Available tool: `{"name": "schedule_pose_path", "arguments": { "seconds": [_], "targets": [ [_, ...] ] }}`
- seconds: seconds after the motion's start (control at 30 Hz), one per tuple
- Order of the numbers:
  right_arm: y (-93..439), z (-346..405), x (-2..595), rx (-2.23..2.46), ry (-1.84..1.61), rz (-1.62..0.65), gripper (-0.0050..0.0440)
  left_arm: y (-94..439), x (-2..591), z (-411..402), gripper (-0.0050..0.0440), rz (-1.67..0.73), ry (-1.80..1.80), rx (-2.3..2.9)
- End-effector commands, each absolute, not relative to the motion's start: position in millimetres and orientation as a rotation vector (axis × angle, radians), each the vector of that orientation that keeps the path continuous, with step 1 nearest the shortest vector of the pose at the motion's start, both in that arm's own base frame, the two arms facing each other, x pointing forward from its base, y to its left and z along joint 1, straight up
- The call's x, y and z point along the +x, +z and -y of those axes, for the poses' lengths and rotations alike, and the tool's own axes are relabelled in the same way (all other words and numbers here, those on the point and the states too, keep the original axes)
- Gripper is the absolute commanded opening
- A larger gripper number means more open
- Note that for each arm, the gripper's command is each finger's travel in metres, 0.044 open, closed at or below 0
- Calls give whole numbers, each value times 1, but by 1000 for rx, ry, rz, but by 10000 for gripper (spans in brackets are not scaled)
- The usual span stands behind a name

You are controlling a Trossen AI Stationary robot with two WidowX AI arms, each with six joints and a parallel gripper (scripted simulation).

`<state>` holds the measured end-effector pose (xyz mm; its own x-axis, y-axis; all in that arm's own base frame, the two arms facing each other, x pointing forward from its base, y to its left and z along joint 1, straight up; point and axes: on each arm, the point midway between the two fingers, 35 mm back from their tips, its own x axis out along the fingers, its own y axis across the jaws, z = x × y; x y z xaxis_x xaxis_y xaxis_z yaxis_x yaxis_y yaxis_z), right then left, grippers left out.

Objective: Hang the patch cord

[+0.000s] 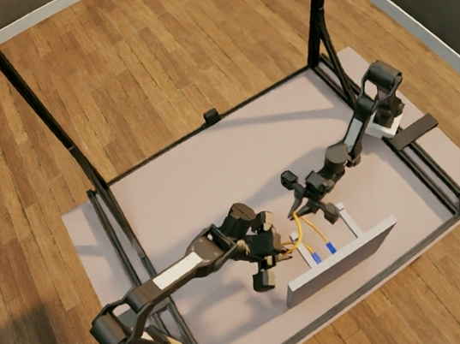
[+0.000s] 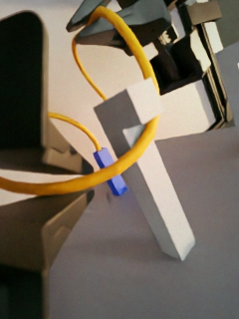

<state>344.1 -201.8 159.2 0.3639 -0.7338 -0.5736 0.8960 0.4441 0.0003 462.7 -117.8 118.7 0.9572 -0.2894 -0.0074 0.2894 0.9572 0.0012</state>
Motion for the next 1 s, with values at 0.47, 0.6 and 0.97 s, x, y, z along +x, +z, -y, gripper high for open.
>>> {"name": "schedule_pose_path", "arguments": {
  "seconds": [0.47, 0.6, 0.97],
  "targets": [
    [168, 202, 345, 344, -1071, -522, 40, 130, 467, 119, 25, 12, -290, -5],
    [168, 202, 345, 344, -1071, -522, 40, 130, 467, 119, 25, 10, -289, -5],
    [168, 202, 345, 344, -1071, -522, 40, 131, 469, 119, 25, 3, -286, -7]
  ]
}}
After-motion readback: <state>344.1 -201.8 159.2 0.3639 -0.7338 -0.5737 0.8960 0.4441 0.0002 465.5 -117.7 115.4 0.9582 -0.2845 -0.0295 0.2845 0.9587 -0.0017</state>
